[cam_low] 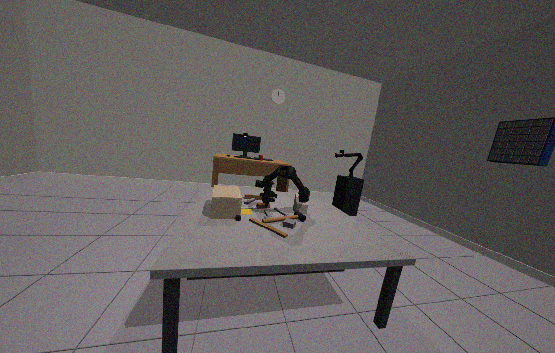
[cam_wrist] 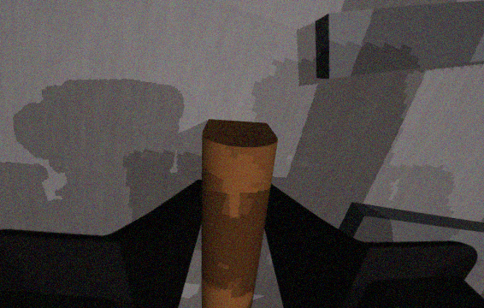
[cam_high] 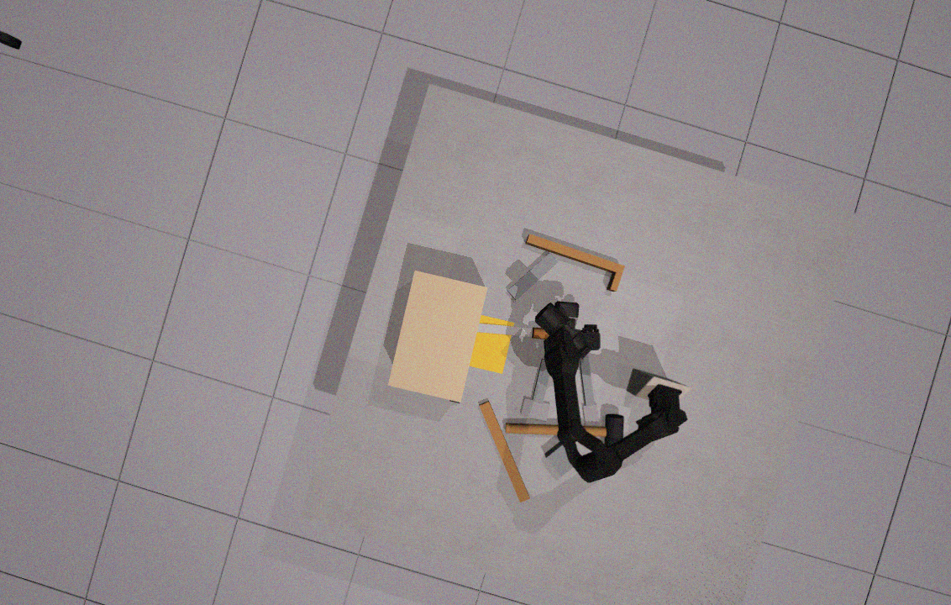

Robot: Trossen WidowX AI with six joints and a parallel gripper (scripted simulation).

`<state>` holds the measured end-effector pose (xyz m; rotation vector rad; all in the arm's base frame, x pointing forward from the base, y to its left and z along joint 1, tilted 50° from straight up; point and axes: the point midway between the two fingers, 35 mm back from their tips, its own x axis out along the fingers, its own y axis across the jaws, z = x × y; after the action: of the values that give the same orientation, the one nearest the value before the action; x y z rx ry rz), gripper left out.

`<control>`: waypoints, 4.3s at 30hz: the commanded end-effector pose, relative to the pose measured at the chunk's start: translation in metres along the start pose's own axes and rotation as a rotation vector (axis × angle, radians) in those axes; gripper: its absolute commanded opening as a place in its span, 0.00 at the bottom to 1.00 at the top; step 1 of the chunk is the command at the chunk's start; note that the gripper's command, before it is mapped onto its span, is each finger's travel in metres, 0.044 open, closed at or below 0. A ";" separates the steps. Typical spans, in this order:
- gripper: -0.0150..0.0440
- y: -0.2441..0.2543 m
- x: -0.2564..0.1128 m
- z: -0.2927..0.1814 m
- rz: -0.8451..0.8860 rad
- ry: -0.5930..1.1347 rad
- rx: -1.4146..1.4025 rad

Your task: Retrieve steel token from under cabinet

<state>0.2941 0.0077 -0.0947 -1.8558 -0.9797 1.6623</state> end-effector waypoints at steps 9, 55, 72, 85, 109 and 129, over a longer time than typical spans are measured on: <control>0.25 0.001 0.000 -0.019 0.003 0.002 -0.002; 0.25 -0.002 -0.001 -0.073 0.003 0.004 -0.003; 0.25 -0.002 -0.001 -0.090 0.003 0.004 -0.004; 0.25 -0.002 -0.001 -0.103 0.003 0.005 -0.004; 0.25 -0.001 -0.001 -0.124 0.002 0.005 -0.005; 0.25 -0.017 0.000 -0.128 0.002 0.005 -0.005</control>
<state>0.4157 0.0269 -0.0679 -1.8648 -0.9680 1.6676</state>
